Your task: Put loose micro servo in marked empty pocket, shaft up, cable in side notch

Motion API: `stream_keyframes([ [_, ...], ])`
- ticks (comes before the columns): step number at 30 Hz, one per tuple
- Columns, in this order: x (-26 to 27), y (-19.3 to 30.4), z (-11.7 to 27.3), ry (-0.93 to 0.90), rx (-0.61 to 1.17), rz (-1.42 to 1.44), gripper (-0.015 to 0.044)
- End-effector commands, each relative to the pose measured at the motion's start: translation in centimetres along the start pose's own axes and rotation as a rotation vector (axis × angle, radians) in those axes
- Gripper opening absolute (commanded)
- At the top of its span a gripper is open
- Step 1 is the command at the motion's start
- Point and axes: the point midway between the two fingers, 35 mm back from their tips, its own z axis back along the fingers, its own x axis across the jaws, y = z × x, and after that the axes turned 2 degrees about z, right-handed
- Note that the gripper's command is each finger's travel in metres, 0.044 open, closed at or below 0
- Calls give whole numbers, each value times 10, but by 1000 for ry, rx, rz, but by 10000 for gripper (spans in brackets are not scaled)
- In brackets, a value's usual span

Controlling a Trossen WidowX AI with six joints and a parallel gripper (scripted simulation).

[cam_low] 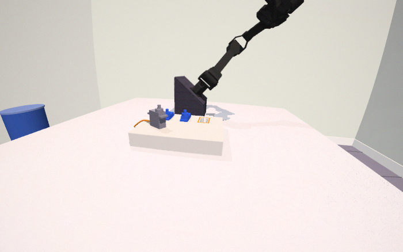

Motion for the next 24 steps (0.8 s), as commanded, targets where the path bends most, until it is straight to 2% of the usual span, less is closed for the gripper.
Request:
stream_keyframes([
  [1,-15,6,-17,58,9,101,440],
  [24,-98,12,-96,346,121,575,440],
])
